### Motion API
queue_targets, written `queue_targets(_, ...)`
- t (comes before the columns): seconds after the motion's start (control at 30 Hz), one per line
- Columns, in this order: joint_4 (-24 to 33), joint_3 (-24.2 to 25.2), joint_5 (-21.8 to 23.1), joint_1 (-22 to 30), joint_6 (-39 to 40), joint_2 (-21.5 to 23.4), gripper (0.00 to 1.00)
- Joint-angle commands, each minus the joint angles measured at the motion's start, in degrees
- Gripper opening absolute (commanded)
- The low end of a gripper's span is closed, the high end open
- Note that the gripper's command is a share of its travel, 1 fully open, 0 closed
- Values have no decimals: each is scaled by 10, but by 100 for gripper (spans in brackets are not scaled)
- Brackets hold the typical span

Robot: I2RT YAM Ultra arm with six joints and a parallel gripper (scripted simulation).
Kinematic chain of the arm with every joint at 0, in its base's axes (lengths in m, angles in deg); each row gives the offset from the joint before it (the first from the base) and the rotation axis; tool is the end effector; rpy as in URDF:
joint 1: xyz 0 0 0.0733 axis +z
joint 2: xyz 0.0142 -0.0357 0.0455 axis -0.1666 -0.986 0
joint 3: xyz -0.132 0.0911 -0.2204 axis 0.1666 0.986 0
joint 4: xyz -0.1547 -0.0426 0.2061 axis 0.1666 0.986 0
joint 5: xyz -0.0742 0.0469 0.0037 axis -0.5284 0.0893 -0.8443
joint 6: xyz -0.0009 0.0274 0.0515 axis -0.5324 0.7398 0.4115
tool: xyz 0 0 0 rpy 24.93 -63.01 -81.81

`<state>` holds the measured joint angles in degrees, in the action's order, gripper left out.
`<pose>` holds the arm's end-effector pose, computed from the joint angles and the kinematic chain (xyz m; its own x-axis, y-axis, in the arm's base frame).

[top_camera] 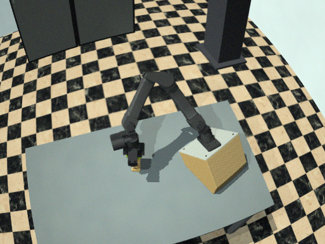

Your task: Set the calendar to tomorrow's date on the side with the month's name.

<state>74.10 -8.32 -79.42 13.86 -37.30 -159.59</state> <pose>0.3284 -0.0012 0.1648 -0.3817 -0.7617 0.5236 -0.9001 0.1775 -0.3979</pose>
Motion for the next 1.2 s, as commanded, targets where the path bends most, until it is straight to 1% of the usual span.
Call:
queue_targets(0.0,-1,-15,7,12,-5,6,26)
queue_targets(0.2,-12,-7,7,10,-7,-5,26)
queue_targets(0.33,-18,9,7,1,-11,0,26)
queue_targets(0.43,-24,8,8,2,-14,-9,26)
queue_targets(0.5,-24,8,8,2,-14,-9,26)
queue_targets(0.53,-28,6,9,2,-16,7,26)
queue_targets(0.57,-30,8,9,-2,-17,6,26)
queue_targets(0.63,-35,15,9,-7,-20,-6,26)
queue_targets(0.7,-40,11,10,-5,-22,-18,26)
queue_targets(0.8,-45,15,10,-7,-25,-7,26)
queue_targets(0.83,-48,8,10,-12,-26,-12,26)
queue_targets(0.9,-51,14,11,-14,-29,-20,26)
queue_targets(0.97,-55,22,11,-10,-31,-18,26)
queue_targets(1.07,-57,19,11,-9,-32,-16,26)
queue_targets(1.1,-60,-1,12,-12,-33,-18,26)
queue_targets(1.17,-62,2,12,-16,-34,-22,26)
